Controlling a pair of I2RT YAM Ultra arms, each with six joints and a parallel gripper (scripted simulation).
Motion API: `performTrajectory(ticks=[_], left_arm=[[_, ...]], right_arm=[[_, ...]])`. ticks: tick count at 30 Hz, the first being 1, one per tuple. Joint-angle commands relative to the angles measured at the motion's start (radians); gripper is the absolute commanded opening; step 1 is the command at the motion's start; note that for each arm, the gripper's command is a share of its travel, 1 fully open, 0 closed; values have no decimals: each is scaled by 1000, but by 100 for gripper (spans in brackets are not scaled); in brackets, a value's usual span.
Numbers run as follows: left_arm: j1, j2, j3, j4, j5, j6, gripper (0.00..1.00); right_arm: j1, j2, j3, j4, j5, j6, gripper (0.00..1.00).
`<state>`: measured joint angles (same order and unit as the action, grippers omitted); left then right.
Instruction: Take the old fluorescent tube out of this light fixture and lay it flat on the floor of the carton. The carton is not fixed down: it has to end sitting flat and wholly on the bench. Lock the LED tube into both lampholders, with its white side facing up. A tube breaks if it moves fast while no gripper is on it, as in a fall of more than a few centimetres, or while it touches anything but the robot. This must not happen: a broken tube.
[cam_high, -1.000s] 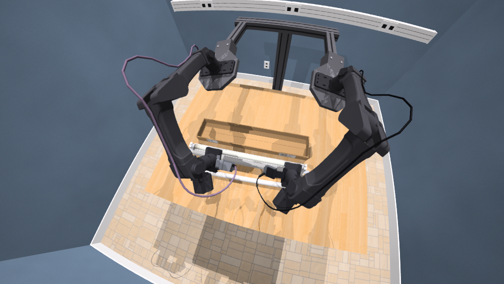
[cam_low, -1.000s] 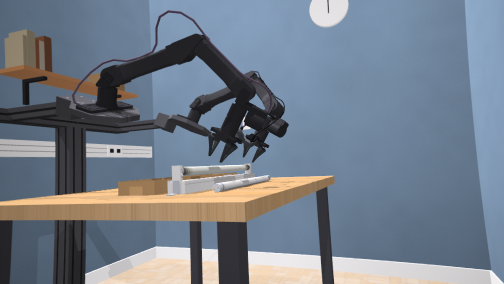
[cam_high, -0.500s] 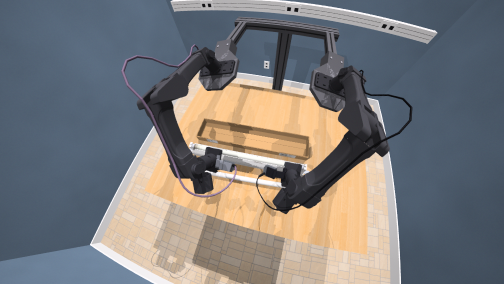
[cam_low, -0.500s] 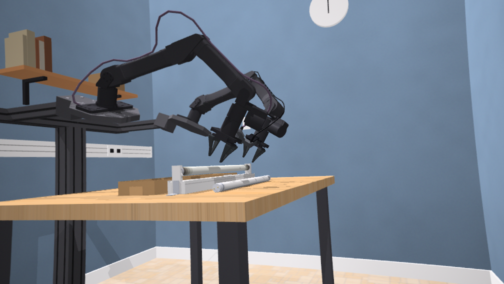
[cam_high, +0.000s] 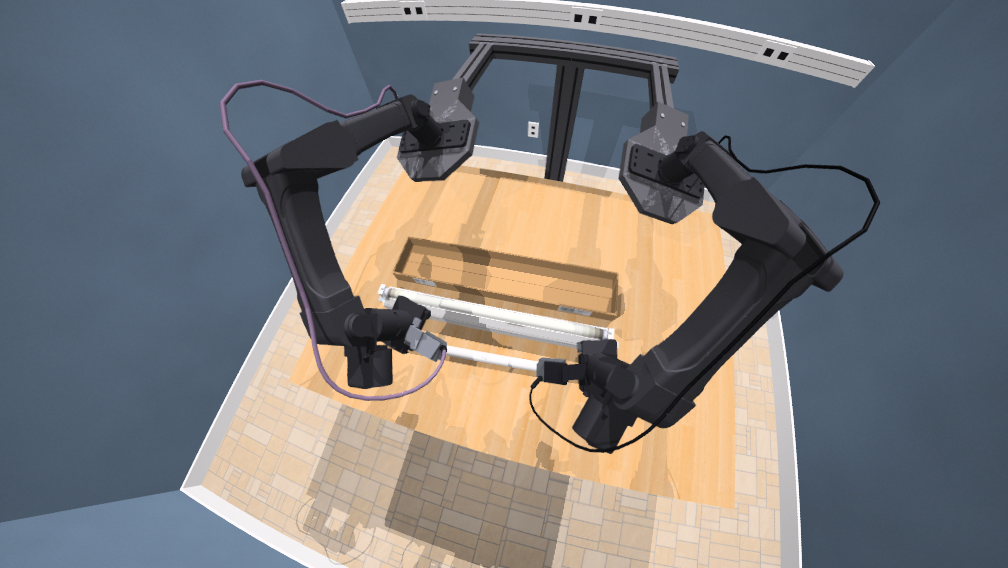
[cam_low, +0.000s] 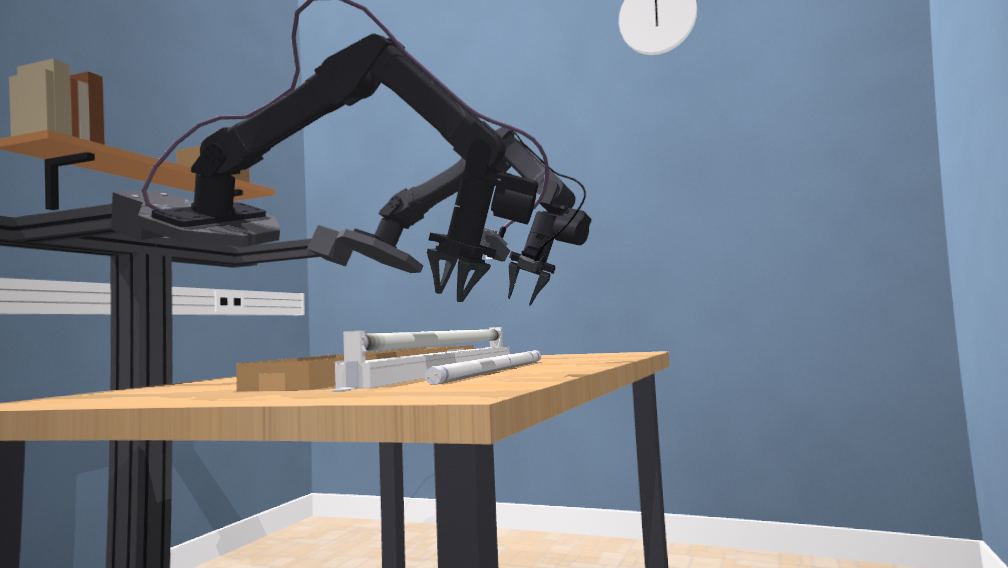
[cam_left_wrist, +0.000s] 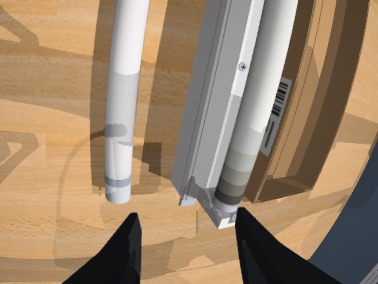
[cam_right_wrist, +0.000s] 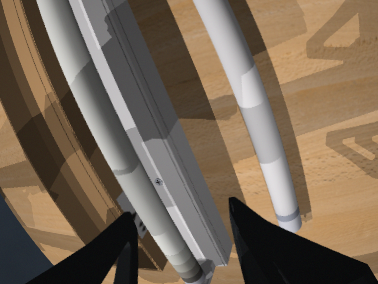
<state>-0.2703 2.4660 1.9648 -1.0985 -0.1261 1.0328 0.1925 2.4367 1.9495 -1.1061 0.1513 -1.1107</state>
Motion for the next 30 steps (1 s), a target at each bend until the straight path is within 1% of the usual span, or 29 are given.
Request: performTrajectory(ticks=[1, 4, 6, 7, 8, 12, 16, 18, 20, 23, 29, 30], left_arm=[[11, -51, -23, 76, 22, -72, 49], [19, -150, -85, 161, 33, -155, 49], [43, -224, -125, 212, 44, -216, 49], [-4, -145, -181, 196, 36, -181, 49], [35, -222, -163, 212, 29, -177, 49], [49, -292, -207, 267, 37, -232, 49], [76, -399, -262, 346, 52, -319, 49], [76, -399, -262, 346, 52, -319, 49], [77, -462, -302, 404, 60, -374, 49], [108, -565, -361, 479, 74, -459, 49], [152, -774, -485, 615, 96, -609, 49], [125, -725, -533, 621, 83, -600, 49]], right_arm=[[-3, -67, -18, 74, -24, 74, 49], [3, -162, -79, 159, -38, 163, 49], [-30, -231, -112, 205, -48, 225, 49], [11, -156, -170, 196, -34, 193, 49], [-22, -233, -156, 211, -28, 188, 49], [-30, -301, -199, 266, -41, 246, 49], [-46, -406, -253, 344, -61, 339, 49], [-46, -406, -253, 344, -61, 339, 49], [-41, -468, -293, 403, -70, 399, 49], [-74, -568, -350, 478, -84, 490, 49], [-103, -760, -449, 588, -113, 641, 49], [-81, -724, -512, 614, -98, 640, 49]])
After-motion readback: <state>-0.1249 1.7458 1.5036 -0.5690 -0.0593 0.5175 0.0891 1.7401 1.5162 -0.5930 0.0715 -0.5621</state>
